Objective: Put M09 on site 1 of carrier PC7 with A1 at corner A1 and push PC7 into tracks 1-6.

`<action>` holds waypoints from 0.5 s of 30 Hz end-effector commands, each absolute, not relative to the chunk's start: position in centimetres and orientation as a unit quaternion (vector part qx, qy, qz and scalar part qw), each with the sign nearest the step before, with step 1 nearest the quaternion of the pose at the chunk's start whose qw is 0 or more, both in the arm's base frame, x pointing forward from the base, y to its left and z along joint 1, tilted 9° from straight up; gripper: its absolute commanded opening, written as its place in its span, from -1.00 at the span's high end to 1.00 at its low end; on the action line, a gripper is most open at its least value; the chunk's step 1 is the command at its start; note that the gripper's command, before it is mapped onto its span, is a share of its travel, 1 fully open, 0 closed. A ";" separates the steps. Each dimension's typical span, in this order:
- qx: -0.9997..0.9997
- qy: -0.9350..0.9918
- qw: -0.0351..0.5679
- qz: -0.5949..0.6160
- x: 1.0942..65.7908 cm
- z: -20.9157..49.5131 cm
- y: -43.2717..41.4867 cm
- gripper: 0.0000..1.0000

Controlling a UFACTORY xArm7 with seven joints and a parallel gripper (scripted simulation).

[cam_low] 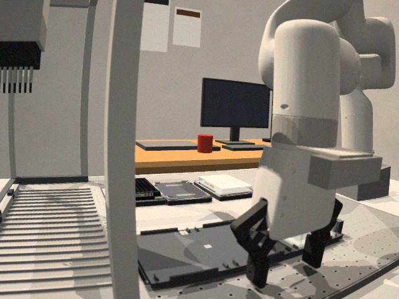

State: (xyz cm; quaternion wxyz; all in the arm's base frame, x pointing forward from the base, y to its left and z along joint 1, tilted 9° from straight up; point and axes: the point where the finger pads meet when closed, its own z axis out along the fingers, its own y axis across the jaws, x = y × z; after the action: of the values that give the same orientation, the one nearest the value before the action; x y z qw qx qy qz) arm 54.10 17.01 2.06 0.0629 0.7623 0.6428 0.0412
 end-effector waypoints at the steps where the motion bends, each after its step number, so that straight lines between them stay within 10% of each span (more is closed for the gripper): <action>1: 0.762 0.643 0.064 0.044 54.2 2.3 16.9 -1.00; 15: 0.762 0.643 0.064 0.043 54.1 2.3 16.3 -1.00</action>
State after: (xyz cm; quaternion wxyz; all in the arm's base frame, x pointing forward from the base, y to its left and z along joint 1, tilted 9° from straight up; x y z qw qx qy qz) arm 53.99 16.39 2.07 0.0629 0.7623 0.6428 0.0411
